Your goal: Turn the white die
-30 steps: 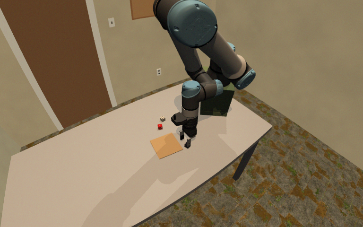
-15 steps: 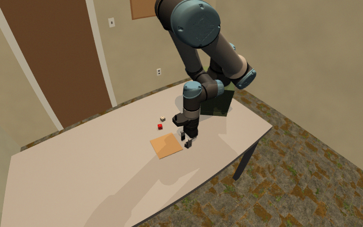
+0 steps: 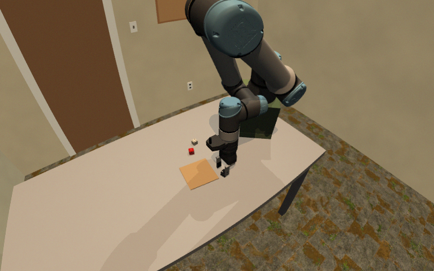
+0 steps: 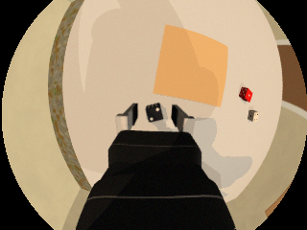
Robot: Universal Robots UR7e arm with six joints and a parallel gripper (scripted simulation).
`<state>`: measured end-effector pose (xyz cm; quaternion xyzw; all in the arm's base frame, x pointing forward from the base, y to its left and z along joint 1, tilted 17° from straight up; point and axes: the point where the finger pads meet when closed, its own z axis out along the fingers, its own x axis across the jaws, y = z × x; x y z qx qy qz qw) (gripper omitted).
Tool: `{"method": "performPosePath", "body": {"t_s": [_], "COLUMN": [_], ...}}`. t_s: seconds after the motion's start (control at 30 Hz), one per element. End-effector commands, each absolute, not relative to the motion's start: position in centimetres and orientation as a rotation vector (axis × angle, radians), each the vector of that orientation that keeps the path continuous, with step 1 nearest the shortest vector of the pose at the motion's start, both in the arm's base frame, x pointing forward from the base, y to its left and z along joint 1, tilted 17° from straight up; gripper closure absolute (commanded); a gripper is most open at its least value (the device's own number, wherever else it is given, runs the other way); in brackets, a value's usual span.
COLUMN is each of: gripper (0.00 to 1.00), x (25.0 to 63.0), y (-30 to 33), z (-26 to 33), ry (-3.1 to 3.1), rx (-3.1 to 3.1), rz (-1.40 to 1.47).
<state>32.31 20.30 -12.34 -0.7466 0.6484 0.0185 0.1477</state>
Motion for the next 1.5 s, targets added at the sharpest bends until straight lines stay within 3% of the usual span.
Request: {"method": "performPosePath", "body": {"t_s": [0.0,1.47], "gripper": [0.0,0.0], "x": [32.3,32.1], "y": [20.3,19.9], "z": [-12.3,-10.8], "ry": [1.865,1.865], "rx": [-2.147,-2.147], "rz": [0.052,0.052]}}
